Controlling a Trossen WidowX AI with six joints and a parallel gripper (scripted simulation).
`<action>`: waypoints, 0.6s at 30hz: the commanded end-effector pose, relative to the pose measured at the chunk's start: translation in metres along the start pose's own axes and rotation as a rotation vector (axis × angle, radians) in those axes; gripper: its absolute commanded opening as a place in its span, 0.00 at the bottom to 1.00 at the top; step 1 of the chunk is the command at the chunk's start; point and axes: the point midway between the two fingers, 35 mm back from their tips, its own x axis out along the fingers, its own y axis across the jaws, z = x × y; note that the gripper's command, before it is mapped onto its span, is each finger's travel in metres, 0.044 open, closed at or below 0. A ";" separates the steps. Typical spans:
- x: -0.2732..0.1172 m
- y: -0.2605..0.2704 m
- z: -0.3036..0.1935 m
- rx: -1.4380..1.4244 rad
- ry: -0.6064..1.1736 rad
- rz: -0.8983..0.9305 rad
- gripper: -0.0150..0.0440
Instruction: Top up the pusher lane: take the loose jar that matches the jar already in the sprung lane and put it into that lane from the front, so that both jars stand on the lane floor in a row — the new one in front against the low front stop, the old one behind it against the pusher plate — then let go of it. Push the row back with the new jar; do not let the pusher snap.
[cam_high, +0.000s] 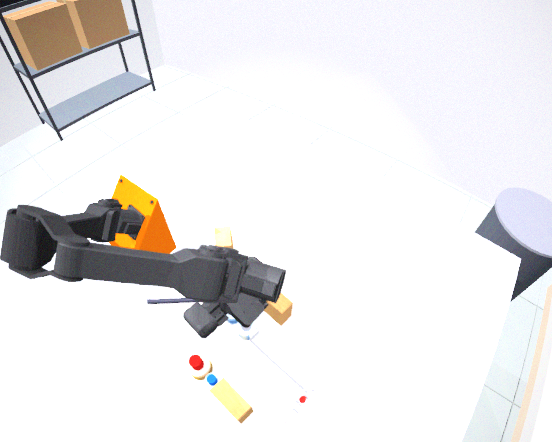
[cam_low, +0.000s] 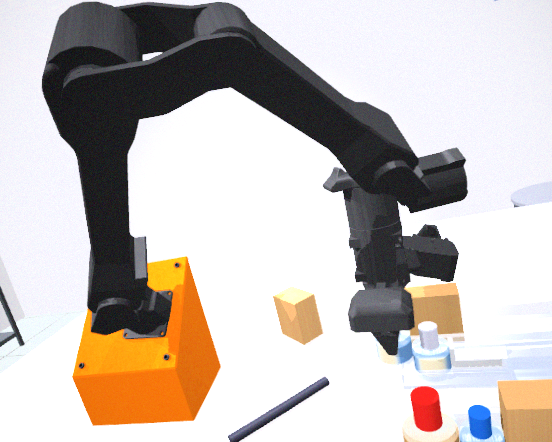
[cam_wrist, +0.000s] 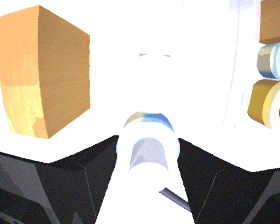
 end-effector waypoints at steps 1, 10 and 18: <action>-0.002 -0.001 0.009 0.012 -0.019 -0.001 0.25; -0.002 -0.001 0.013 0.012 -0.019 -0.001 0.25; -0.003 -0.002 0.016 0.012 -0.020 -0.001 0.25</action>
